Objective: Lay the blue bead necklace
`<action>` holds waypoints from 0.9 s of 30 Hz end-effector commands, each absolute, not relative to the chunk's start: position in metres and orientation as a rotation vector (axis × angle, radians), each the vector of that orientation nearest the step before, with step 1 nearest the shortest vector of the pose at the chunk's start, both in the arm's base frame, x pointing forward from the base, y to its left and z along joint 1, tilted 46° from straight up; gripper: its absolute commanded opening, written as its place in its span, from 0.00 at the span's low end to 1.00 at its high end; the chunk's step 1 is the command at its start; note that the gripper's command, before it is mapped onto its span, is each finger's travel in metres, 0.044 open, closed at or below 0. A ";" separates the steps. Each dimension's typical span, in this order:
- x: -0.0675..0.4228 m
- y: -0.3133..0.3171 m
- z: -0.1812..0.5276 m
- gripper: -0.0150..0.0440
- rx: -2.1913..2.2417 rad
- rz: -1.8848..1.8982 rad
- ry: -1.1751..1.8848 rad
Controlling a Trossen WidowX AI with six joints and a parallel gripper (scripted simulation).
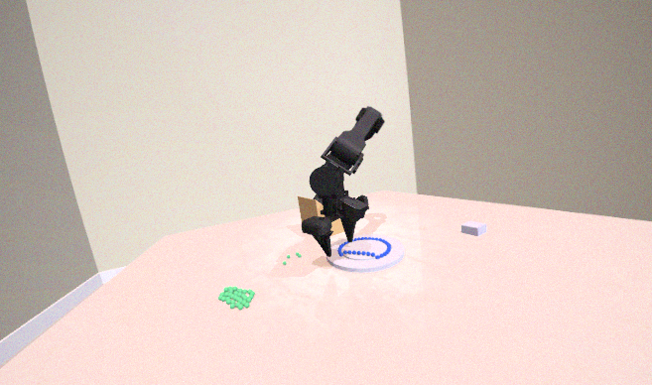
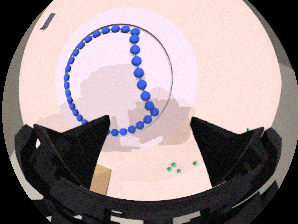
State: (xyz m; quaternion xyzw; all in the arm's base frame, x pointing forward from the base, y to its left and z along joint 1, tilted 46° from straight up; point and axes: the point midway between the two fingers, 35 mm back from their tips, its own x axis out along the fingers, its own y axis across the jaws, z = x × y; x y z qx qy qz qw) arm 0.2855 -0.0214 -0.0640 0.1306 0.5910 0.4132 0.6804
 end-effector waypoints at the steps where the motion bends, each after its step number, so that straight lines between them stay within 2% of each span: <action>1: 0.292 -0.029 -0.054 0.78 0.135 1.041 1.221; 4: 0.295 -0.035 -0.042 0.64 -0.048 1.176 1.090; 8: 0.296 -0.037 -0.039 0.47 -0.088 1.204 1.059; 27: 0.297 -0.023 -0.054 0.46 -0.090 1.201 1.058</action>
